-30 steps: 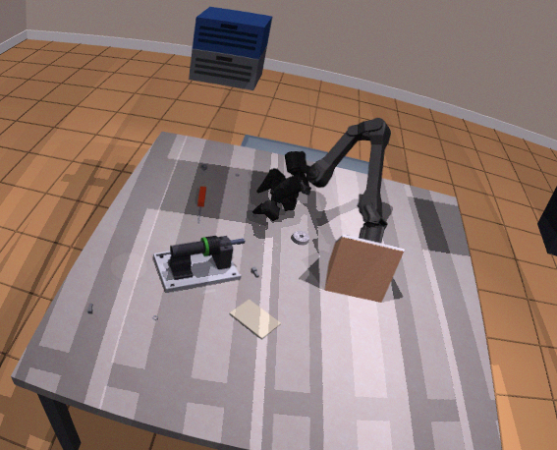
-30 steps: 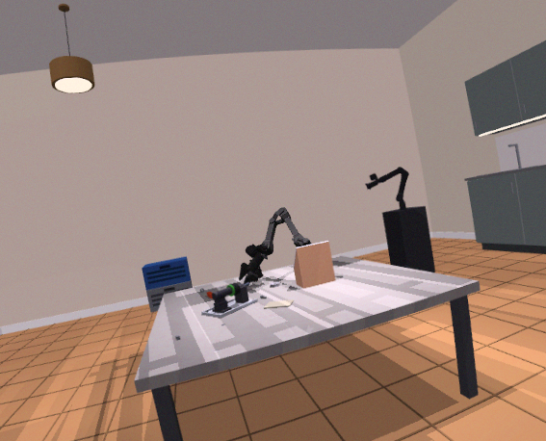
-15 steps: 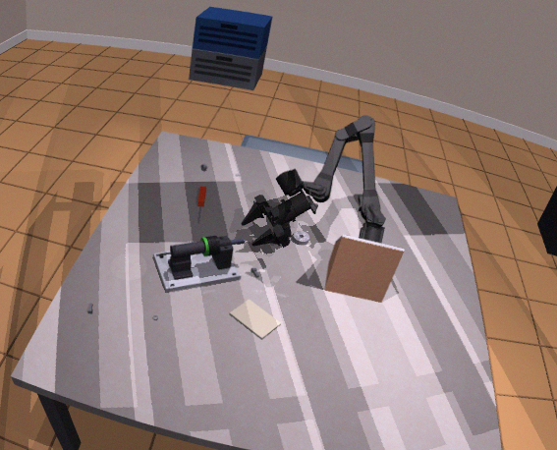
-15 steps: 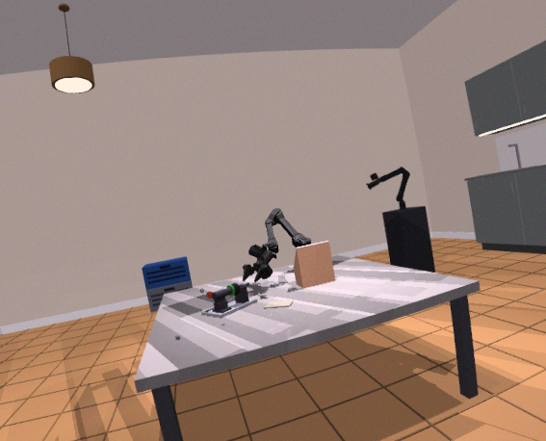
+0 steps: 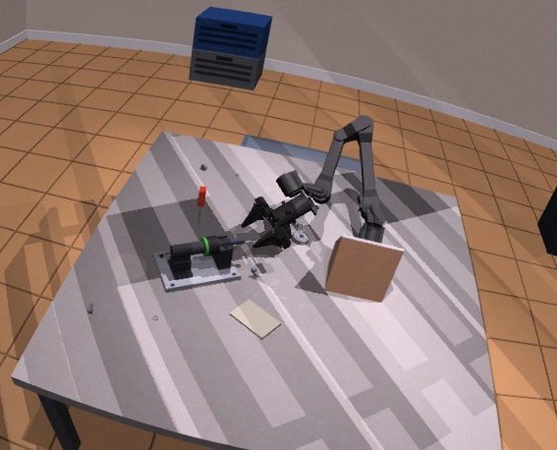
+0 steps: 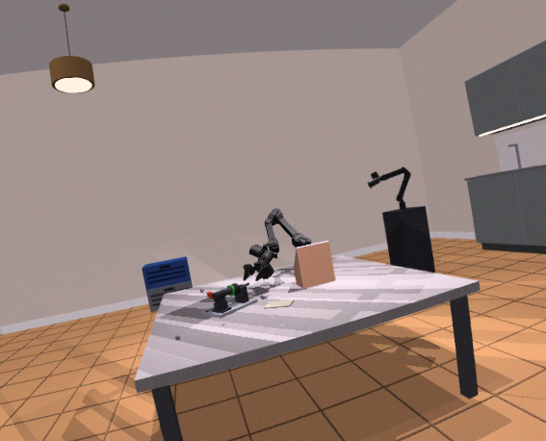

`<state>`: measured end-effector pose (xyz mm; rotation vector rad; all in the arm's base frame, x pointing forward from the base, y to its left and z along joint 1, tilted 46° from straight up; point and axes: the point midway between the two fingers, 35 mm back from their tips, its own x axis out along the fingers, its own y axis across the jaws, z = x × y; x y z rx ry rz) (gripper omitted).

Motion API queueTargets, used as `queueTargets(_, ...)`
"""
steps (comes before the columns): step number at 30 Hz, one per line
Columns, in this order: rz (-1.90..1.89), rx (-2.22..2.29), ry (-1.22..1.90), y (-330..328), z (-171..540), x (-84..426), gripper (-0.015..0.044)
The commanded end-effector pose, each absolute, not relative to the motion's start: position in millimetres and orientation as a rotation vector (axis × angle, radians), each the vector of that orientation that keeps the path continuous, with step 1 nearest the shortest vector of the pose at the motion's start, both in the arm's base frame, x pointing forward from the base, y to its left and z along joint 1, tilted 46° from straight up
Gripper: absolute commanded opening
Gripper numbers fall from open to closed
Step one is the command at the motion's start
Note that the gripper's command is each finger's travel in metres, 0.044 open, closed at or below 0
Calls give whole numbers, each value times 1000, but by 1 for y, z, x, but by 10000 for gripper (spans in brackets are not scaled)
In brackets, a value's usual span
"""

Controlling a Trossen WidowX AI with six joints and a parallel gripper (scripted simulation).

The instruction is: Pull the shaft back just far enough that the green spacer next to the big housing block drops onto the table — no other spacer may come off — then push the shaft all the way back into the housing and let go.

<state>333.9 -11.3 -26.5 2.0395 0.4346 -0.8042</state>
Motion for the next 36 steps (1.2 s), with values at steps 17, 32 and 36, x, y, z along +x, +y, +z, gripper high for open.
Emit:
queueTargets(17,-803,2044,440,-10,-27,334,440)
queueTargets(32,-1051,1909,292,3,-21,342,440)
queueTargets(36,-1051,1909,292,3,-21,342,440)
